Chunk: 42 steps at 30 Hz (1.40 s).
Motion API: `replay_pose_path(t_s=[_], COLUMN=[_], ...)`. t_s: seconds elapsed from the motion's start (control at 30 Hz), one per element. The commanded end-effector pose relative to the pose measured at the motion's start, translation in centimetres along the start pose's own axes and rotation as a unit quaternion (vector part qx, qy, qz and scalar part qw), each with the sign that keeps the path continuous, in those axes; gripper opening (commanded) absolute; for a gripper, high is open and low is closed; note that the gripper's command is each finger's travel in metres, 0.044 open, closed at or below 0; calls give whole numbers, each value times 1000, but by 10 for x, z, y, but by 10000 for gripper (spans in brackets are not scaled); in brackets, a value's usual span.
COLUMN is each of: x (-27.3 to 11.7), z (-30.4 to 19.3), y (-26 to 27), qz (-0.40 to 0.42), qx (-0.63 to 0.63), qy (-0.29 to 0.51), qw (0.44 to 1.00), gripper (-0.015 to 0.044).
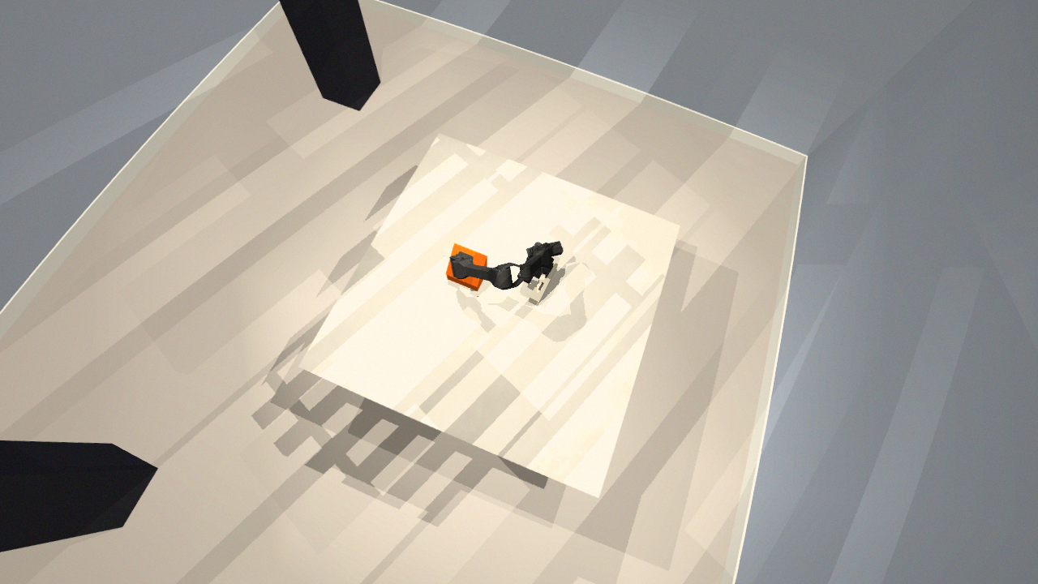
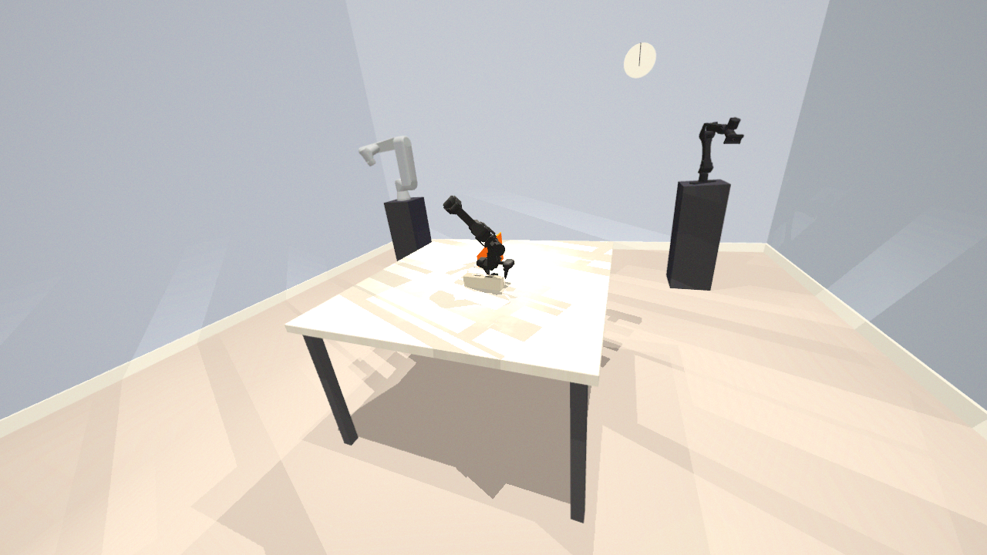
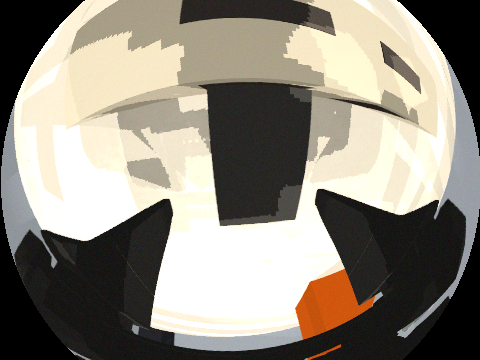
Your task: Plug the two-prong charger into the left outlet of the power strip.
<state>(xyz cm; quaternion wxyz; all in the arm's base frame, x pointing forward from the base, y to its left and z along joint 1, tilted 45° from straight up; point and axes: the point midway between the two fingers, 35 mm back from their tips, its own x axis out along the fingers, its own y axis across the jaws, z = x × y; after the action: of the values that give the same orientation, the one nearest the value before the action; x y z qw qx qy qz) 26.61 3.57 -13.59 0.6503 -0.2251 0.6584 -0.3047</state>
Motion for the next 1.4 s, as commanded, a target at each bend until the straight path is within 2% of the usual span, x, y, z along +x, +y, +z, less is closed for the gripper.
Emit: replay_pose_path(t_s=[0.0,0.77,0.83,0.97,1.03,1.37], x=[0,3,-5,-56,-76,-78], z=[-8,-36,-29,-18,-18,-18], y=[0,-1,0,1,0,0], qz=[1,1,-1,1,4,5], qx=[1,0,-4,-7,-3,-2], qy=[2,3,-34,-228,-290,-297], qw=[1000,1000,999,974,957,955], gripper=[440,440,440,440,440,440])
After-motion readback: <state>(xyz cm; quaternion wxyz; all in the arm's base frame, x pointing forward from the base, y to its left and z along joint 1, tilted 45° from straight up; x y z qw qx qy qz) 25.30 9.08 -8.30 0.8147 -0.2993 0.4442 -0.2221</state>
